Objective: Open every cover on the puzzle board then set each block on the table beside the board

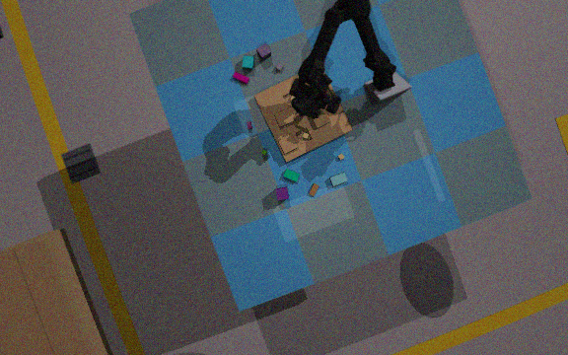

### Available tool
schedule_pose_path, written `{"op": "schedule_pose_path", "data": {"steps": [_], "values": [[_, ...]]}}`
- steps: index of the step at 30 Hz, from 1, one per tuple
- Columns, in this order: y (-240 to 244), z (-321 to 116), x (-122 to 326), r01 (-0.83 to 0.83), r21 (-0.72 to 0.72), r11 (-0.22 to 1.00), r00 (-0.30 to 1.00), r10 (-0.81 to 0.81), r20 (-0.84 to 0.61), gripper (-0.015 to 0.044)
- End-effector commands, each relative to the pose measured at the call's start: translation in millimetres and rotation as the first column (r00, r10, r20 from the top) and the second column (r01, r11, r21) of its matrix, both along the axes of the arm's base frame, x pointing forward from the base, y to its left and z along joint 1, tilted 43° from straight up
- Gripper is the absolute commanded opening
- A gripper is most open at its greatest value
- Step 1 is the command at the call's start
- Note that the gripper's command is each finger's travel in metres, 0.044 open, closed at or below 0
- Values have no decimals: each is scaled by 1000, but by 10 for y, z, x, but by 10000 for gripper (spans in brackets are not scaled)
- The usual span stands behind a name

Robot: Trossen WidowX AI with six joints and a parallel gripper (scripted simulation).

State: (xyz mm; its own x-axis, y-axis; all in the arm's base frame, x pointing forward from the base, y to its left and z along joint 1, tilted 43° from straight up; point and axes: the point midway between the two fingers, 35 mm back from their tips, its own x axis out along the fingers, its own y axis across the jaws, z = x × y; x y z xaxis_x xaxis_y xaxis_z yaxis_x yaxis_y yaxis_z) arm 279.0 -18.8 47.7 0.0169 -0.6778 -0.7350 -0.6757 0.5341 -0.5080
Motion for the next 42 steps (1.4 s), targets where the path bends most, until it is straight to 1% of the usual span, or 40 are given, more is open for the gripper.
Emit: {"op": "schedule_pose_path", "data": {"steps": [1,42], "values": [[-11,-5,3,-3,-5,1000,1000,3,-1,144],[-215,-211,-2,-3,-6,1000,1000,3,-1,144]]}}
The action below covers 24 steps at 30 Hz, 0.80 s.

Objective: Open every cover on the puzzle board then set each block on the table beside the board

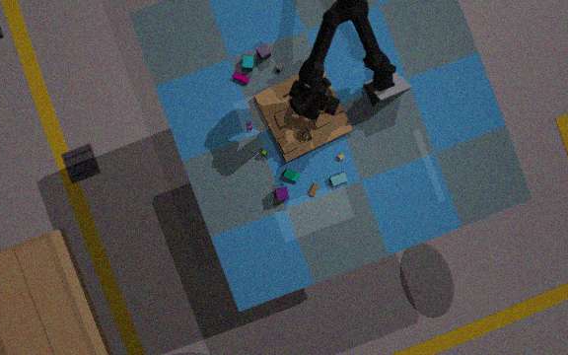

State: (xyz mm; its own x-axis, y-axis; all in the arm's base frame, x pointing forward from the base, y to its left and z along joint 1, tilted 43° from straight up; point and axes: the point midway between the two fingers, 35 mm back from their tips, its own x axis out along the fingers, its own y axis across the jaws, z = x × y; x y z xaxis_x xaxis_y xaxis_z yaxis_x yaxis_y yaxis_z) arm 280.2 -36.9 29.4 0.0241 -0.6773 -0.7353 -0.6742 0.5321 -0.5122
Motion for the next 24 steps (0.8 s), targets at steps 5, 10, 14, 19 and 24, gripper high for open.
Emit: {"op": "schedule_pose_path", "data": {"steps": [5,10,14,19,24], "values": [[-62,-57,-14,1,-7,1000,1000,-1,-7,144],[-45,-43,-2,2,-1,1000,1000,-2,-1,137],[-45,-43,-2,2,-1,1000,1000,-2,-1,110],[-45,-43,-2,2,-1,1000,1000,-2,-1,80],[-32,-30,-2,2,-1,1000,1000,-2,-1,80]]}}
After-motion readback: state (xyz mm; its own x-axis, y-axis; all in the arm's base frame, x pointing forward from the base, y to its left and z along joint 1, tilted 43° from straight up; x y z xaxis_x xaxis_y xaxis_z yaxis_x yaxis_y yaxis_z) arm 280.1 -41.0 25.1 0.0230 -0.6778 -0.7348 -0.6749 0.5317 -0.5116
